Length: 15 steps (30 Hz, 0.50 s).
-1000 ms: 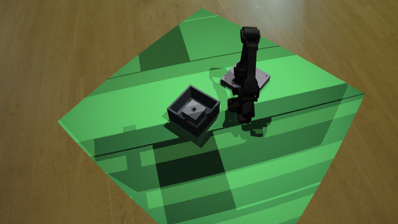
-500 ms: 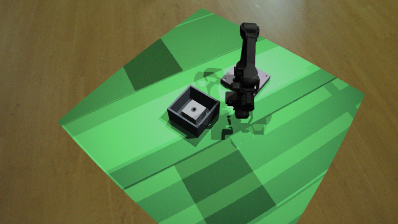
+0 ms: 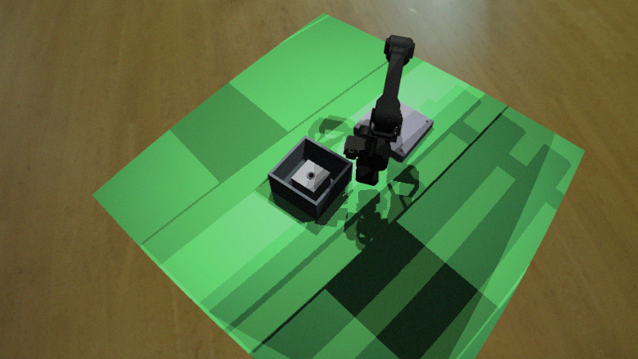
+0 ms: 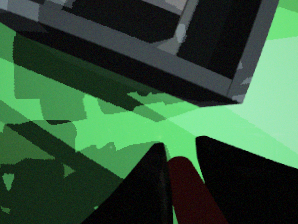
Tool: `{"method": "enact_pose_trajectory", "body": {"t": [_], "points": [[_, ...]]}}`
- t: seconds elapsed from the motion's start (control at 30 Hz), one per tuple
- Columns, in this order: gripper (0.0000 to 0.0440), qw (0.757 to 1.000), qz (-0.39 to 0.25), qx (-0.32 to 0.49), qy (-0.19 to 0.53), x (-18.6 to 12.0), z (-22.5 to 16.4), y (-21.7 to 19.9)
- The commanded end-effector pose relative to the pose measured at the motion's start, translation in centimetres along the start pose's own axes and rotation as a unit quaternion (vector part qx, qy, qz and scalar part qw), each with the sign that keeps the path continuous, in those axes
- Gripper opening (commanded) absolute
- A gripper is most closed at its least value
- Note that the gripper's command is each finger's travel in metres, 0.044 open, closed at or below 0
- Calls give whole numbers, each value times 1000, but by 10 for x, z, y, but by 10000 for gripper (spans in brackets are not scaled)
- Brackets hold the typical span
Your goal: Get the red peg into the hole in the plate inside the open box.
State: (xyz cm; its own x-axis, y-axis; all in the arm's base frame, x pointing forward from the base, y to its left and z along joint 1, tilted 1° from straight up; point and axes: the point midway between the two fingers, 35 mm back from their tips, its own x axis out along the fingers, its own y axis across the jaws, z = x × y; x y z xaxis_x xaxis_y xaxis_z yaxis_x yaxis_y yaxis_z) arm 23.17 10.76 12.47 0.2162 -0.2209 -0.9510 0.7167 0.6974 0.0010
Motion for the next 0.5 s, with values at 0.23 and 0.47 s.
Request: {"method": "enact_pose_trajectory", "body": {"t": [0.23,0.47], "points": [[0,998,-2,52,-24,7,52,3],[0,997,-8,68,-30,21,85,1]]}}
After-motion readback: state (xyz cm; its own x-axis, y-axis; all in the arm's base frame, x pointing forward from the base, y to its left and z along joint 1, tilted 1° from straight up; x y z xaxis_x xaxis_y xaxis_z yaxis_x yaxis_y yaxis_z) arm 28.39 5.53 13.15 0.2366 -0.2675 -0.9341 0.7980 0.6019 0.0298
